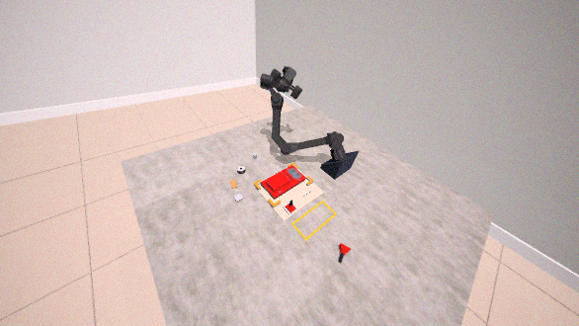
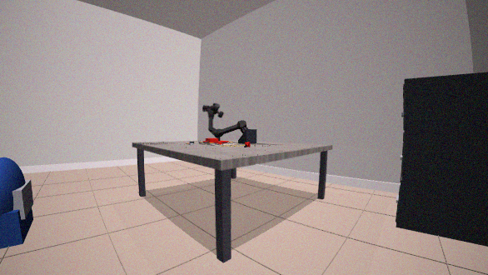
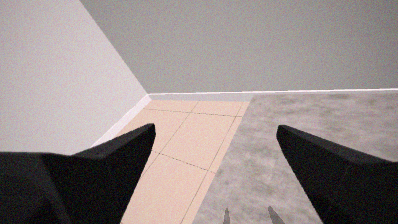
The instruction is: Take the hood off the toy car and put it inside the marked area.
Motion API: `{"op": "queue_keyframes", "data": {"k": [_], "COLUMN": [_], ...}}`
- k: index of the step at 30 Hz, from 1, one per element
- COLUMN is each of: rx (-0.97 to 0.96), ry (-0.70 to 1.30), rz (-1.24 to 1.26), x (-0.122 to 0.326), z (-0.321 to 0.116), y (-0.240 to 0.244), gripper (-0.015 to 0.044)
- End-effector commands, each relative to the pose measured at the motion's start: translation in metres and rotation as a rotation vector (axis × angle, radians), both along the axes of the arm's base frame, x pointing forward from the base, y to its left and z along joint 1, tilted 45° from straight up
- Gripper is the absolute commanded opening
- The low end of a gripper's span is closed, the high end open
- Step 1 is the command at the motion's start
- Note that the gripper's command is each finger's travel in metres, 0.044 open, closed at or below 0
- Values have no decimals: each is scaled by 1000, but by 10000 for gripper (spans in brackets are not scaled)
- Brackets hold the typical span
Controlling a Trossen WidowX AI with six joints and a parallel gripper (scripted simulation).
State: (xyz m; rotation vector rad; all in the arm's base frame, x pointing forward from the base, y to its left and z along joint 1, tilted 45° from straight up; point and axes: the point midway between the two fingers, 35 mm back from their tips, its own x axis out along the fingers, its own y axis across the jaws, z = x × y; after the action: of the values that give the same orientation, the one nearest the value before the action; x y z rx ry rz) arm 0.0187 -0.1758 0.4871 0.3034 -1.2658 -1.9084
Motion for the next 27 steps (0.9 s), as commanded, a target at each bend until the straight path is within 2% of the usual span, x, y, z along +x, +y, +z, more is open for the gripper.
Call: {"op": "queue_keyframes", "data": {"k": [1,8,15,21,27], "rx": [-59,-144,-209,-252,-289], "ry": [-12,-46,-94,-152,-231], "rz": [-166,-457,-760,-1025,-1285], "x": [-45,-109,-153,-172,-172], "z": [13,24,22,11,-9], "y": [24,82,156,225,296], "gripper": [440,440,440,440,440]}}
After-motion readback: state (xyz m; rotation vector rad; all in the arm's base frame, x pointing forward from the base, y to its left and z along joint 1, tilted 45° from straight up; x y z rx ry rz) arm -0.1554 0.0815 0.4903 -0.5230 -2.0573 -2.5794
